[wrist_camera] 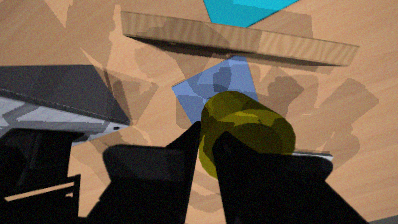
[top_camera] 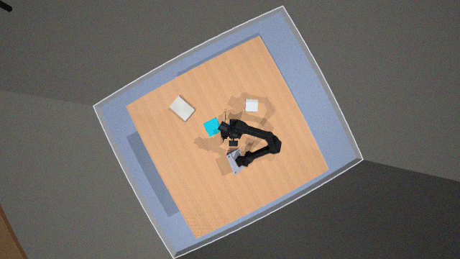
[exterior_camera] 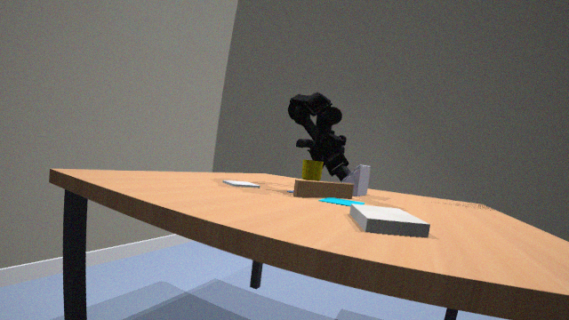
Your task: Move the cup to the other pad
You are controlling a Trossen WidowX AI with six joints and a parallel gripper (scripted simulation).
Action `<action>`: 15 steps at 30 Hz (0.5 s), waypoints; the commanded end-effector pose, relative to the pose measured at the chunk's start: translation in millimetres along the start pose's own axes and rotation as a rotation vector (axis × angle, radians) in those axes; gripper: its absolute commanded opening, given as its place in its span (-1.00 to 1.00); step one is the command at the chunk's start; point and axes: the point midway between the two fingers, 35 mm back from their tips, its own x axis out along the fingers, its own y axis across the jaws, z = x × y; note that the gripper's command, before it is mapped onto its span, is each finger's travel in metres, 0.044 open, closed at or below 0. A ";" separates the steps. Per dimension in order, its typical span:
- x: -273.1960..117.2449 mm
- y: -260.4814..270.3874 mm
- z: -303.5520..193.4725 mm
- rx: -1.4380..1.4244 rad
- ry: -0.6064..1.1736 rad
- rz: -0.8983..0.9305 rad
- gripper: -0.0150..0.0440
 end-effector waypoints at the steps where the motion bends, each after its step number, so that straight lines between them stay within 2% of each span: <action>1: -13.5 -0.6 1.2 0.005 0.000 0.002 -0.49; 9: -33.0 0.0 0.2 0.004 0.005 0.002 -0.49; 15: -29.8 0.2 -0.2 -0.002 0.004 -0.001 -0.49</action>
